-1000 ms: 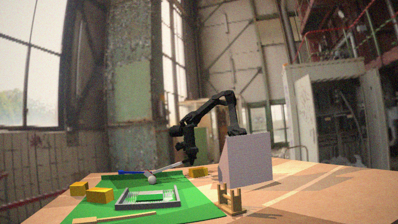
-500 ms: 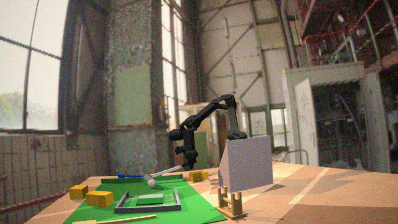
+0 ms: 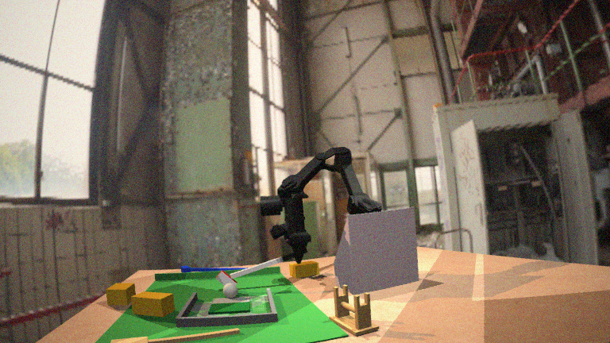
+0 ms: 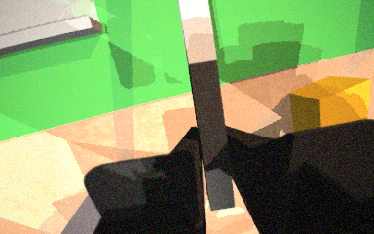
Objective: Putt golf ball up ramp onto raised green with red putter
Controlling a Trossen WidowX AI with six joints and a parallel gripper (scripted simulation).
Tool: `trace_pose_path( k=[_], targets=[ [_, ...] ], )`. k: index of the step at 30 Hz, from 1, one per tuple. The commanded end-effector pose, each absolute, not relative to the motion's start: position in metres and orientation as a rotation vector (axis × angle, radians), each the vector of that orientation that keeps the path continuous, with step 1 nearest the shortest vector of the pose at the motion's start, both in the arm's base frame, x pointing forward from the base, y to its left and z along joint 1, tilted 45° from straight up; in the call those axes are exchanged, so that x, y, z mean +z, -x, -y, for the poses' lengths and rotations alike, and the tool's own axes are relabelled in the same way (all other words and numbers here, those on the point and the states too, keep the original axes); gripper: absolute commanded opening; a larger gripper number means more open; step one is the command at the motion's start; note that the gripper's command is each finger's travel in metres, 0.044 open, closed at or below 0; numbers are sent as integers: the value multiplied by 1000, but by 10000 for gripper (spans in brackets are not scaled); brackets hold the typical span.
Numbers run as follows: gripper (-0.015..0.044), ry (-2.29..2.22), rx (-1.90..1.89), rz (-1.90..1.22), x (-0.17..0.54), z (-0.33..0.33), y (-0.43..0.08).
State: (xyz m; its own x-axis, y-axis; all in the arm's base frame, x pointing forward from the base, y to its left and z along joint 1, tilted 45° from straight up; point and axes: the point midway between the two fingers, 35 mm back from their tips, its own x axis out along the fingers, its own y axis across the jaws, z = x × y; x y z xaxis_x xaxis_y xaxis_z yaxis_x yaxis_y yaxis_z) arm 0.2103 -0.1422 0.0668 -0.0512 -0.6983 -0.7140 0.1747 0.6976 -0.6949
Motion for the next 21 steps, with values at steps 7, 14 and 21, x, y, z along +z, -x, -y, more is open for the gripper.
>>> trace_pose_path(
  k=[7, 14, 21],
  targets=[
    [0, 459, -754, -1454, 89, 114, -214],
    [0, 461, -756, -1454, 107, 98, -214],
    [0, 467, -751, -1468, 99, 103, -212]
  ],
)
